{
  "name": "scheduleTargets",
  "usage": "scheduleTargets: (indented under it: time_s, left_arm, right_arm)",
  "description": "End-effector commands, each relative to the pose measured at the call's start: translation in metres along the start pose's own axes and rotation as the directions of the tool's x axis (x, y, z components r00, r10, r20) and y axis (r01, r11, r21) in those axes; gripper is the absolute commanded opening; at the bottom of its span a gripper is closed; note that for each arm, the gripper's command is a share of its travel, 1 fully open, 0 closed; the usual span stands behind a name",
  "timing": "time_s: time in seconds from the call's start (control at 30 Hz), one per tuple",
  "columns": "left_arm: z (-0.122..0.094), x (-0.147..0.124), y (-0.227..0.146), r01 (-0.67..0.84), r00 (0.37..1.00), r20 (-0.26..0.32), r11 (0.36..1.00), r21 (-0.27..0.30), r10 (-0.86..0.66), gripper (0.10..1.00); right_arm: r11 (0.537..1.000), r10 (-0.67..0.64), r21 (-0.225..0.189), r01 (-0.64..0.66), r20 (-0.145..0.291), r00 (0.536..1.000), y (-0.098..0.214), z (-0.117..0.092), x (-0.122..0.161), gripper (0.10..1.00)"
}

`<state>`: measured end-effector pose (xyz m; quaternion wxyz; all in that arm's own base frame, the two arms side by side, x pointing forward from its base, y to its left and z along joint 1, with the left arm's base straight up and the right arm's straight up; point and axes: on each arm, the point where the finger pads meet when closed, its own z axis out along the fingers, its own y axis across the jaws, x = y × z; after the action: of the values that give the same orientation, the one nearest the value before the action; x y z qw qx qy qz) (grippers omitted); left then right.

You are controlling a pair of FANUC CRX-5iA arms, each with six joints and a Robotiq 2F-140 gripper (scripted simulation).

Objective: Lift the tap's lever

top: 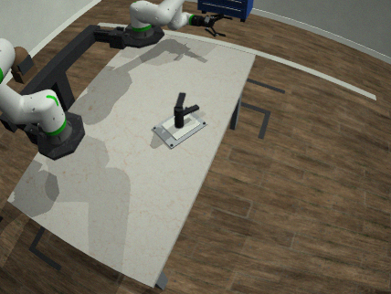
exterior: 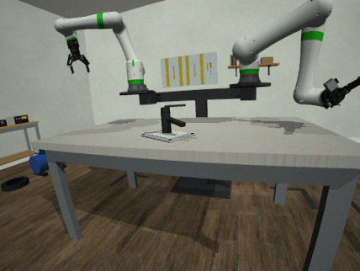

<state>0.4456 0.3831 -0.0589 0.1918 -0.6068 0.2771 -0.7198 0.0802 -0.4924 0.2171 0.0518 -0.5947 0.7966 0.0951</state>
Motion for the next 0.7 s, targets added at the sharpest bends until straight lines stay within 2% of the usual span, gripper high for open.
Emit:
scheduleTargets:
  time_s: [0.0, 0.13, 0.33, 0.67]
  left_arm:
    - [0.000, 0.000, -0.001, -0.001, 1.000, -0.001, 1.000, 0.000, 0.001, 1.000]
    - [0.000, 0.000, -0.001, -0.001, 1.000, -0.001, 1.000, 0.000, 0.001, 1.000]
    - [0.000, 0.000, -0.001, -0.001, 1.000, -0.001, 1.000, 0.000, 0.001, 1.000]
    - [0.000, 0.000, -0.001, -0.001, 1.000, -0.001, 1.000, 0.000, 0.001, 1.000]
  right_arm:
    - [0.999, -0.044, 0.021, 0.044, -0.033, 0.998, 0.015, -0.010, 0.006, 1.000]
    - [0.997, -0.065, 0.028, 0.067, -0.051, 0.997, 0.023, -0.014, 0.008, 1.000]
    - [0.991, -0.122, 0.041, 0.127, -0.099, 0.988, 0.045, -0.026, 0.015, 1.000]
    - [0.980, -0.184, 0.045, 0.193, -0.156, 0.971, 0.070, -0.039, 0.020, 1.000]
